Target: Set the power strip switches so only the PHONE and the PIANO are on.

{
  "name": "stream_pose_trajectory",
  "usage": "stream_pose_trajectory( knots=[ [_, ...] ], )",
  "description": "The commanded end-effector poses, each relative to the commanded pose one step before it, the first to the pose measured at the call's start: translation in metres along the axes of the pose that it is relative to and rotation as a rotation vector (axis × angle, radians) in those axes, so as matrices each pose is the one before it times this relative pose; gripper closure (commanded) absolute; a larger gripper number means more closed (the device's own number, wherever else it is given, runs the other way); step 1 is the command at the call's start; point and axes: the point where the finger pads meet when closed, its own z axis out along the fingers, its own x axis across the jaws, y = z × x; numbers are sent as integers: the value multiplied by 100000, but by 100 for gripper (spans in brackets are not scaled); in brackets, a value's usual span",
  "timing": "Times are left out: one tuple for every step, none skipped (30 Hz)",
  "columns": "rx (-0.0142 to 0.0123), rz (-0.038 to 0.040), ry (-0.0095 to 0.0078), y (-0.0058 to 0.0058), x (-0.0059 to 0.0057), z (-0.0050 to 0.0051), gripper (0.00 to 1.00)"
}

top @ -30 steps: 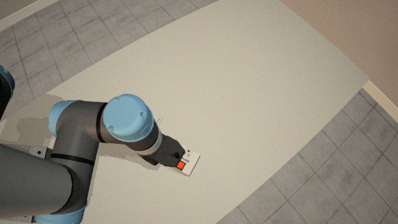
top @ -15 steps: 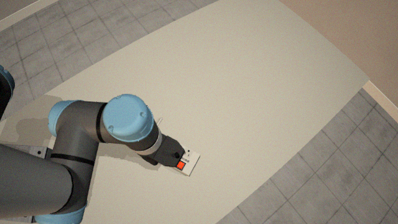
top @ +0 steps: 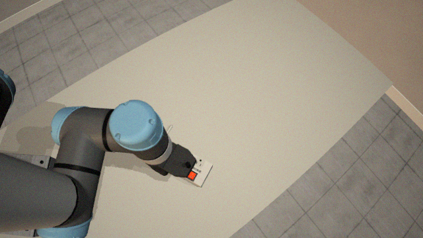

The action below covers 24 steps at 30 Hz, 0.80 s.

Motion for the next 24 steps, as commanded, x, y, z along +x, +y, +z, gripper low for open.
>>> stream_pose_trajectory(
  knots=[
    [-285,43,-16,-8,-18,114,100],
    [0,0,0,0,0,9,100],
    [0,0,0,0,0,10,100],
    [0,0,0,0,0,9,100],
    [0,0,0,0,0,7,100],
    [0,0,0,0,0,3,100],
    [0,0,0,0,0,1,100],
    [0,0,0,0,0,0,100],
    [0,0,0,0,0,0,100],
    [0,0,0,0,0,0,100],
    [0,0,0,0,0,0,100],
    [0,0,0,0,0,0,100],
    [0,0,0,0,0,0,100],
    [0,0,0,0,0,0,100],
    [0,0,0,0,0,0,100],
    [0,0,0,0,0,-3,100],
    [0,0,0,0,0,-18,100],
    [0,0,0,0,0,-45,100],
    [0,0,0,0,0,-79,100],
    [0,0,0,0,0,-118,100],
    [0,0,0,1,0,-158,100],
    [0,0,0,0,0,-197,100],
    [0,0,0,0,0,-232,100],
    [0,0,0,0,0,-263,100]
  ],
)
